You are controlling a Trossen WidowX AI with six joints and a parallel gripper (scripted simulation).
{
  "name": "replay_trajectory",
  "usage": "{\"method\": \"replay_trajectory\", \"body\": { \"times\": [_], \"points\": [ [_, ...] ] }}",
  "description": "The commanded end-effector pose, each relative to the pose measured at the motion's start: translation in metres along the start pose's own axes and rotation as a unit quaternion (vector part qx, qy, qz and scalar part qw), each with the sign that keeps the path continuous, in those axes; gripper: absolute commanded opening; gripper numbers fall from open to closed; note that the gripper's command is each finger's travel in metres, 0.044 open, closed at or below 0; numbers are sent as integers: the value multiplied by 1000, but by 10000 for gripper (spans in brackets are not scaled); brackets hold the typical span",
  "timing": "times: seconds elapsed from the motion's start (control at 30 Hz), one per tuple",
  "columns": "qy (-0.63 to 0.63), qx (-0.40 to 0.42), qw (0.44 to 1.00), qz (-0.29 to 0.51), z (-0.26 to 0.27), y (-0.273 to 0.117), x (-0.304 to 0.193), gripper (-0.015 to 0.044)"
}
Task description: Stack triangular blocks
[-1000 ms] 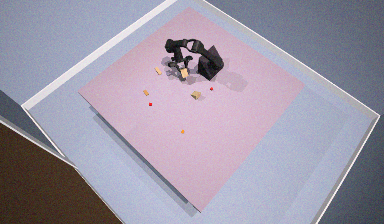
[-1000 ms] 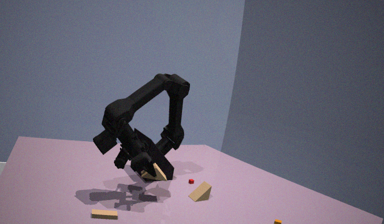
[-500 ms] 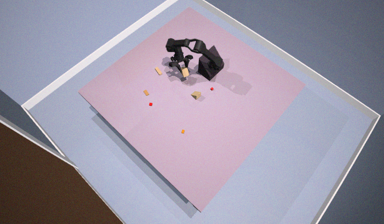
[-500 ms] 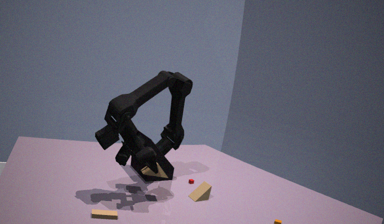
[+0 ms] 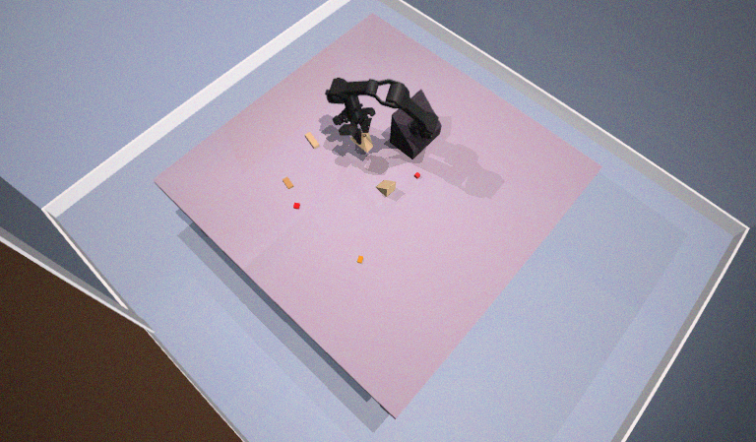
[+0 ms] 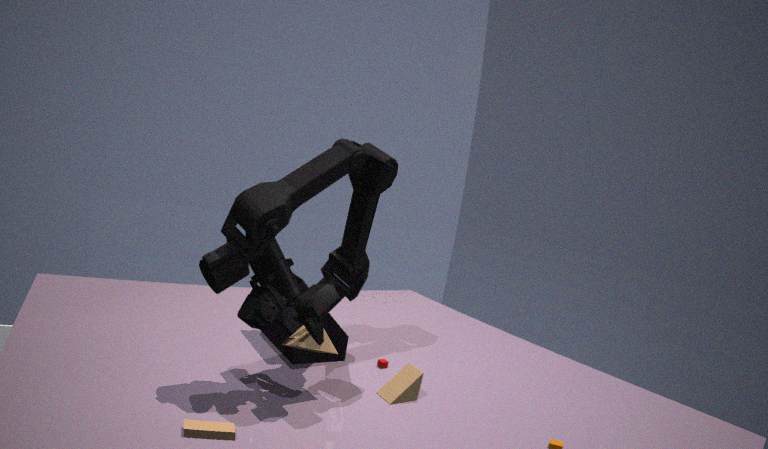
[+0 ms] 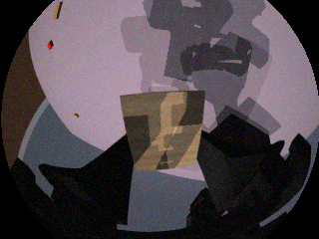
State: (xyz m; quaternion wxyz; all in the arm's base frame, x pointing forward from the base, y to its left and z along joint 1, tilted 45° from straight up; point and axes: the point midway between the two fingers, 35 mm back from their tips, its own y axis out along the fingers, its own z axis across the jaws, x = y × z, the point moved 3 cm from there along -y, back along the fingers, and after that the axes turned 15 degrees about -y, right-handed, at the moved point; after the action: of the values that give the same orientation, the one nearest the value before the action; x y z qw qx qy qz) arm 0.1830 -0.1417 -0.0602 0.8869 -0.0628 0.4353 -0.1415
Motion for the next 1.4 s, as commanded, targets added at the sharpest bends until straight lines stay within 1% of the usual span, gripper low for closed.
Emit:
{"method": "replay_trajectory", "body": {
  "times": [0.0,0.33,0.67,1.0,1.37],
  "points": [
    [-71,-16,997,-5,1,0,-2,0],
    [-238,-52,970,-9,5,2,-5,0],
    [-397,-89,914,-3,8,3,-7,0],
    [-543,-124,831,12,12,4,-10,0],
    [-683,-159,711,39,15,5,-12,0]
  ]
}}
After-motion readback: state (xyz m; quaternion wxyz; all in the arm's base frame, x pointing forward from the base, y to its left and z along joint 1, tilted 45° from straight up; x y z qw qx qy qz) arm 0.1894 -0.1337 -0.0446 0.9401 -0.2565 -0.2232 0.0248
